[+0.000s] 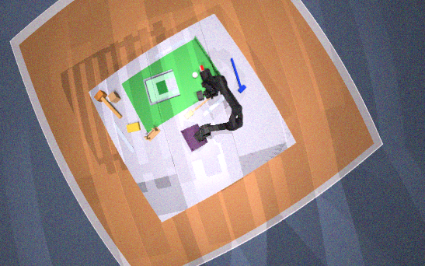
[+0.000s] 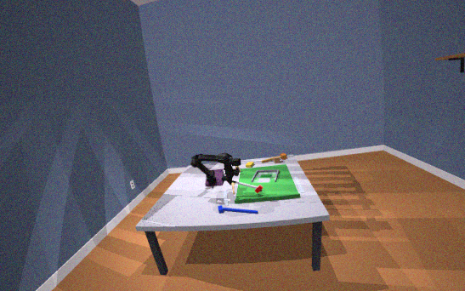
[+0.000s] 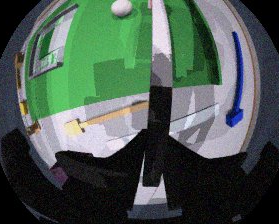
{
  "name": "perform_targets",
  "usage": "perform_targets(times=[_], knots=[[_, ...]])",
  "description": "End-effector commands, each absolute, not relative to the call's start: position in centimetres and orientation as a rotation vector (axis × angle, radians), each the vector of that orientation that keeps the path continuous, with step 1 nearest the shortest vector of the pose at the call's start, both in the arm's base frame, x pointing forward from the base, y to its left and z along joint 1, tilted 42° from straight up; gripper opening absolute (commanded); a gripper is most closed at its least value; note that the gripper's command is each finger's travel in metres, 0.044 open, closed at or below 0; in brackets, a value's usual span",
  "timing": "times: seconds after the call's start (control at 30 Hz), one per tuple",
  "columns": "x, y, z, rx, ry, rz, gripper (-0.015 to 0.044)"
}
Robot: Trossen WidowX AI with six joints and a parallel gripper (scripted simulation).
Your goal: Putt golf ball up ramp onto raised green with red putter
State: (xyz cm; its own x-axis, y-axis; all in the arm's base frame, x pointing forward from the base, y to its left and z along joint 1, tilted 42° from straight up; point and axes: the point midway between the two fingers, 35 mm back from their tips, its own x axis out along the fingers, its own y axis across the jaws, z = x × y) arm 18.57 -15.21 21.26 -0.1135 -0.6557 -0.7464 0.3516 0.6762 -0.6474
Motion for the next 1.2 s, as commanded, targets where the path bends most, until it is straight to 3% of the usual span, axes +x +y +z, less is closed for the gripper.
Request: perform_targets(times=[0.0,1.17], knots=[[18.5,-15.7,20.7,-0.273,1.450,-0.867,0.0000],[18.5,-16.7,20.6,-0.264,1.455,-0.868,0.0000]])
